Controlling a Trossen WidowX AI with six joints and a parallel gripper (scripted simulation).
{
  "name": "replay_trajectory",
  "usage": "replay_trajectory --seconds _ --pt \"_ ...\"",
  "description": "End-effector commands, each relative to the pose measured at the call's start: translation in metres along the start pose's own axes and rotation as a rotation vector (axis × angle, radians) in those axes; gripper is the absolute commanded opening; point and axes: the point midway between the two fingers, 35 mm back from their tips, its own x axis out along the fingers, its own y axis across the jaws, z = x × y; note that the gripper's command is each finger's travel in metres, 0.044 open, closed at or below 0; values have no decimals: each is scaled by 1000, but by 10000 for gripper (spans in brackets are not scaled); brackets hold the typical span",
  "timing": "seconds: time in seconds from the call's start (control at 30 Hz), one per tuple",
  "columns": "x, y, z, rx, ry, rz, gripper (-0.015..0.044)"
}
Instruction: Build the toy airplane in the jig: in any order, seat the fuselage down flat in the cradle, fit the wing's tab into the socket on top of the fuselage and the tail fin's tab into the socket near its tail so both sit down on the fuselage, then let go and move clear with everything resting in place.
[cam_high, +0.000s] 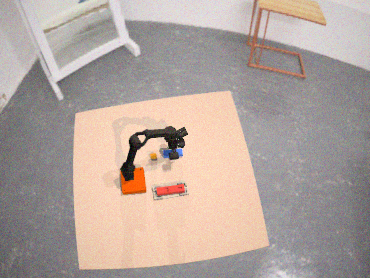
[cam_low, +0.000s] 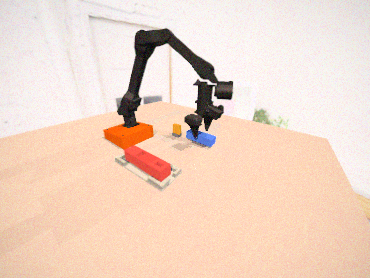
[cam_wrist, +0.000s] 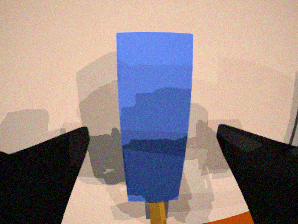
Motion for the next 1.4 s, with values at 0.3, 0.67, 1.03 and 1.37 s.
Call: replay_trajectory --seconds 0.3,0.67,1.03,1.37 --pt "26 0 -3 4 14 1 440" --pt "27 0 -3 4 14 1 230" --pt "26 0 -3 4 14 0 78" --pt "5 1 0 4 17 -5 0"
